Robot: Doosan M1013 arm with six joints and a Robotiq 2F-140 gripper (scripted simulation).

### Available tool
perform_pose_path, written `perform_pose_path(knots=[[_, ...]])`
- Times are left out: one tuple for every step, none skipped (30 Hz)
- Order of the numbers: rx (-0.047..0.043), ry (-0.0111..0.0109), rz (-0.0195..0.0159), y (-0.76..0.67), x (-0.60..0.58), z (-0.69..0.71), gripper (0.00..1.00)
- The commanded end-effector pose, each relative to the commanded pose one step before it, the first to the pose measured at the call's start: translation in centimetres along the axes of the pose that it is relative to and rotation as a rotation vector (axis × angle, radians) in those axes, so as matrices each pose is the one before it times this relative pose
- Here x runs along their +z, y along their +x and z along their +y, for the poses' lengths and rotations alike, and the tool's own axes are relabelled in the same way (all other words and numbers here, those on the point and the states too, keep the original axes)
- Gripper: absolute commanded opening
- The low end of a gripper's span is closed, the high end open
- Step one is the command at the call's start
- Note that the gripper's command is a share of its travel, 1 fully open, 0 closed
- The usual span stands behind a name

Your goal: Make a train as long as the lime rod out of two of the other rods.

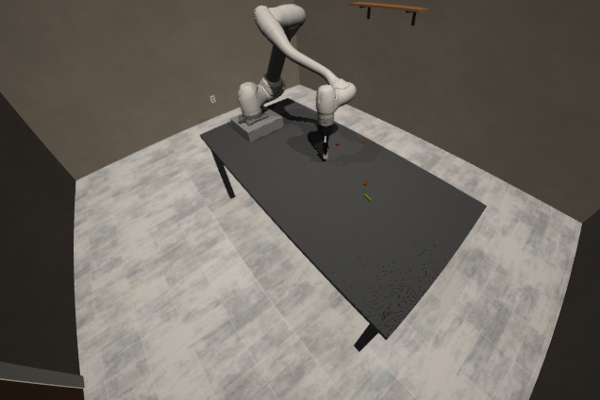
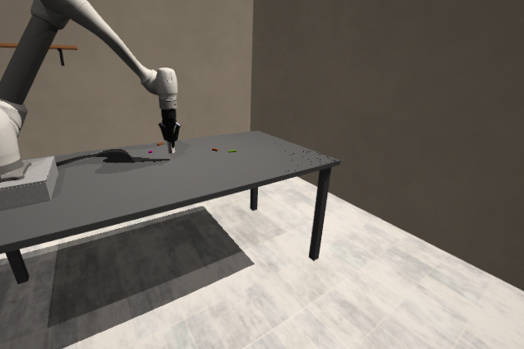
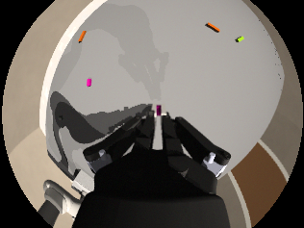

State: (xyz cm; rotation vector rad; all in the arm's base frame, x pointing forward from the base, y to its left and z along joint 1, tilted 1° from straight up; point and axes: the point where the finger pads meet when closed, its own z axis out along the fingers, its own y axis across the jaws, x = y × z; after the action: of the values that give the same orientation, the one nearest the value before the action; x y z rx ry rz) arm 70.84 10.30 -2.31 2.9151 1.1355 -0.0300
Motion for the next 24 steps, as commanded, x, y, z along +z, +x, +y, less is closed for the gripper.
perform_pose_path(knots=[[-0.00007, 0.0, 0.00018, 0.009, 0.762, 0.005, 0.12], [0.0, 0.0, 0.0, 0.0, 0.358, 0.0, 0.12], [0.0, 0.0, 0.0, 0.0, 0.328, 0.0, 0.12], [0.0, 0.0, 0.0, 0.0, 0.294, 0.0, 0.12], [0.0, 0.0, 0.0, 0.0, 0.259, 0.0, 0.12], [0.0, 0.0, 0.0, 0.0, 0.222, 0.0, 0.12], [0.0, 0.0, 0.0, 0.0, 0.185, 0.0, 0.12], [0.0, 0.0, 0.0, 0.0, 0.148, 0.0, 0.12], [0.0, 0.0, 0.0, 0.0, 0.114, 0.0, 0.12], [0.0, 0.0, 0.0, 0.0, 0.081, 0.0, 0.12], [0.0, 0.0, 0.0, 0.0, 0.052, 0.0, 0.12], [0.0, 0.0, 0.0, 0.0, 0.029, 0.0, 0.12], [0.0, 0.0, 0.0, 0.0, 0.011, 0.0, 0.12], [0.0, 0.0, 0.0, 0.0, 0.002, 0.0, 0.12], [0.0, 0.0, 0.0, 0.0, 0.0, 0.0, 0.12], [0.0, 0.0, 0.0, 0.0, 0.0, 0.0, 0.12], [0.0, 0.0, 0.0, 0.0, 0.0, 0.0, 0.12], [0.0, 0.0, 0.0, 0.0, 0.0, 0.0, 0.12], [0.0, 0.0, 0.0, 0.0, 0.0, 0.0, 0.12], [0.0, 0.0, 0.0, 0.0, 0.0, 0.0, 0.12], [0.0, 0.0, 0.0, 0.0, 0.0, 0.0, 0.12], [0.0, 0.0, 0.0, 0.0, 0.0, 0.0, 0.12], [0.0, 0.0, 0.0, 0.0, 0.0, 0.0, 0.12], [0.0, 0.0, 0.0, 0.0, 0.0, 0.0, 0.12]])
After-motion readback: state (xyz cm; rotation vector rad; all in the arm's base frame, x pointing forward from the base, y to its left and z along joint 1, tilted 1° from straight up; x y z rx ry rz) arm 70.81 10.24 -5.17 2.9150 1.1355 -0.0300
